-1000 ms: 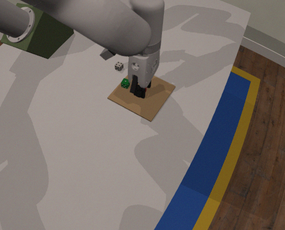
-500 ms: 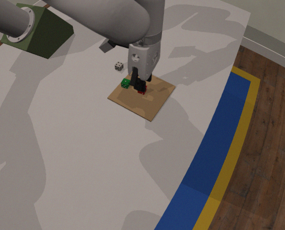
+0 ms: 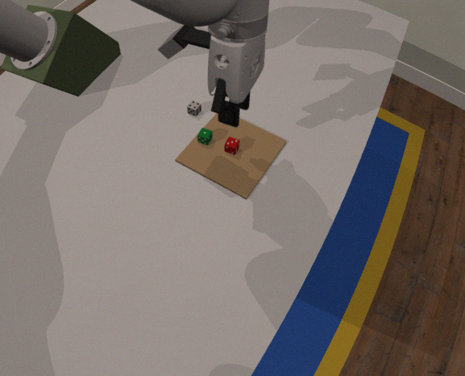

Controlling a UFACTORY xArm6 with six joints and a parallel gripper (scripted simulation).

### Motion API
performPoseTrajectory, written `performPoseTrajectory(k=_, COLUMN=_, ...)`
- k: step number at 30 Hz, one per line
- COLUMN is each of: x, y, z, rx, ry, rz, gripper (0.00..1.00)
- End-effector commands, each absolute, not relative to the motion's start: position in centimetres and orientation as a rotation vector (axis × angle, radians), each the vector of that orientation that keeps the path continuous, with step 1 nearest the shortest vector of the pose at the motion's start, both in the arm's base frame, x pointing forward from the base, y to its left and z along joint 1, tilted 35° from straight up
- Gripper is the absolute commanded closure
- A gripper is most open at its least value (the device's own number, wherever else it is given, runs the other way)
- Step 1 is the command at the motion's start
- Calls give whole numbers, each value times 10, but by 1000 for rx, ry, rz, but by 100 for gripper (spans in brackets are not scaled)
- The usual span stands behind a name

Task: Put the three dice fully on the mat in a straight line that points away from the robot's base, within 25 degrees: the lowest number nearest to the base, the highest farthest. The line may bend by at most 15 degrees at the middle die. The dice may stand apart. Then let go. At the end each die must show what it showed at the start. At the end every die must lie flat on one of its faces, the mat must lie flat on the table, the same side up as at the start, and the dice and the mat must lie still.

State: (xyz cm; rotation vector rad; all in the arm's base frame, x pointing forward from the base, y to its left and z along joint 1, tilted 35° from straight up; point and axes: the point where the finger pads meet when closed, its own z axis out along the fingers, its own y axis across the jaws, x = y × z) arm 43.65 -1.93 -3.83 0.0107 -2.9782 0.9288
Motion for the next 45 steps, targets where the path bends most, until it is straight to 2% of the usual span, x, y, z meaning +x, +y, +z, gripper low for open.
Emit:
performPoseTrajectory(k=1, x=437, y=-16, z=-34, rx=11, ry=-2980, rz=929, gripper=64)
performPoseTrajectory(k=2, x=437, y=-16, z=-34, rx=11, ry=-2980, rz=929, gripper=64)
performPoseTrajectory(k=3, x=437, y=-16, z=-34, rx=11, ry=-2980, rz=929, gripper=0)
performPoseTrajectory(k=25, x=437, y=-16, z=-34, rx=10, ry=-2980, rz=929, gripper=0)
performPoseTrajectory(k=31, x=368, y=11, z=-67, rx=-94, ry=-3000, rz=938, gripper=0)
performPoseTrajectory(k=37, x=333, y=20, z=-80, rx=-144, ry=-3006, rz=938, gripper=0)
performPoseTrajectory(k=38, x=333, y=20, z=-80, rx=-144, ry=-3006, rz=938, gripper=64)
performPoseTrajectory(k=45, x=333, y=20, z=-80, rx=-144, ry=-3006, rz=938, gripper=64)
